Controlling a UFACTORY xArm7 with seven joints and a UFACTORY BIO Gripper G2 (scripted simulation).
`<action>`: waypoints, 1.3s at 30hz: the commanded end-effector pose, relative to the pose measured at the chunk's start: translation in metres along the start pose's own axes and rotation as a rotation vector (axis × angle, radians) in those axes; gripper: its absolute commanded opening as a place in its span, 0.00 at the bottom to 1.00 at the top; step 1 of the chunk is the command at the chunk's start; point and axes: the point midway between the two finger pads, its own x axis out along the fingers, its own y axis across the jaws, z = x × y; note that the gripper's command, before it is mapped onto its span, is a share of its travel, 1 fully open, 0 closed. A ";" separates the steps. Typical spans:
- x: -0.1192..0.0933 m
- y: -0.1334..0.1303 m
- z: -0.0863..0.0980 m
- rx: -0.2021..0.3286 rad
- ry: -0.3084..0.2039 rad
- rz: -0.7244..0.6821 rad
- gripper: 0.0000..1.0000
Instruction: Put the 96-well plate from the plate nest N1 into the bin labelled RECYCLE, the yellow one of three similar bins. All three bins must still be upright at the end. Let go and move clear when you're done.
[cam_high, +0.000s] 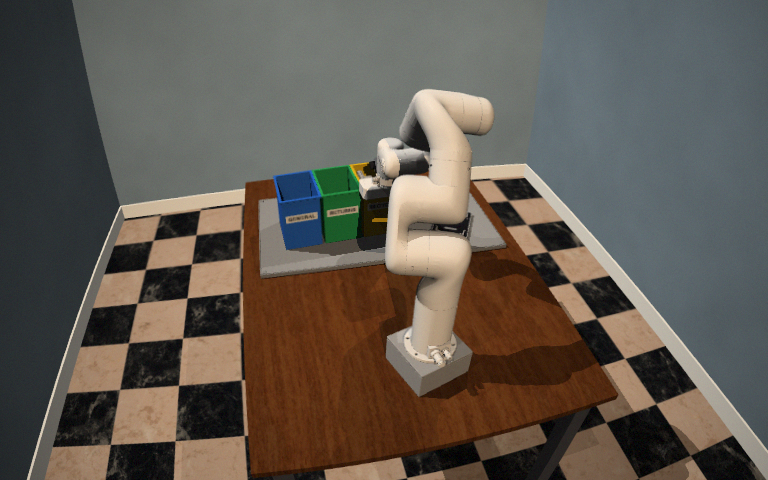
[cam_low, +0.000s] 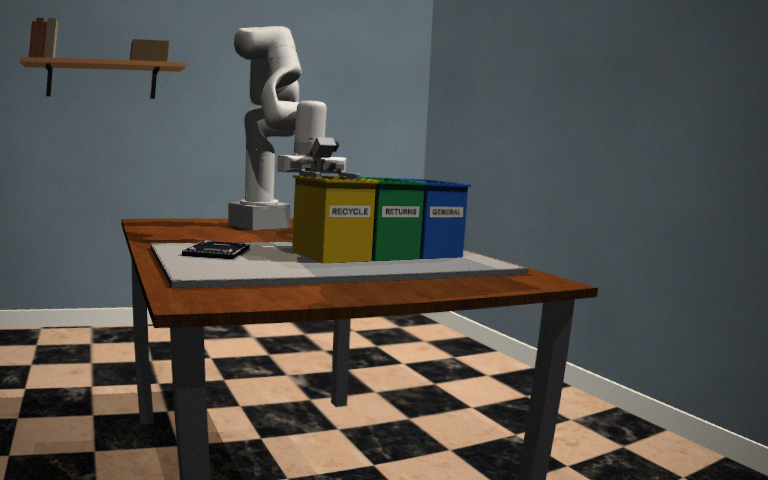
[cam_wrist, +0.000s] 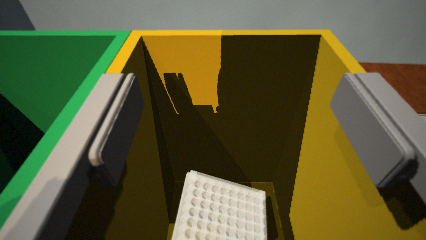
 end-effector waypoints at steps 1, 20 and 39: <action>0.001 0.000 0.003 -0.001 -0.005 0.000 0.18; 0.001 0.000 0.007 -0.001 -0.005 0.000 0.18; 0.001 0.000 0.034 -0.001 -0.005 0.000 0.18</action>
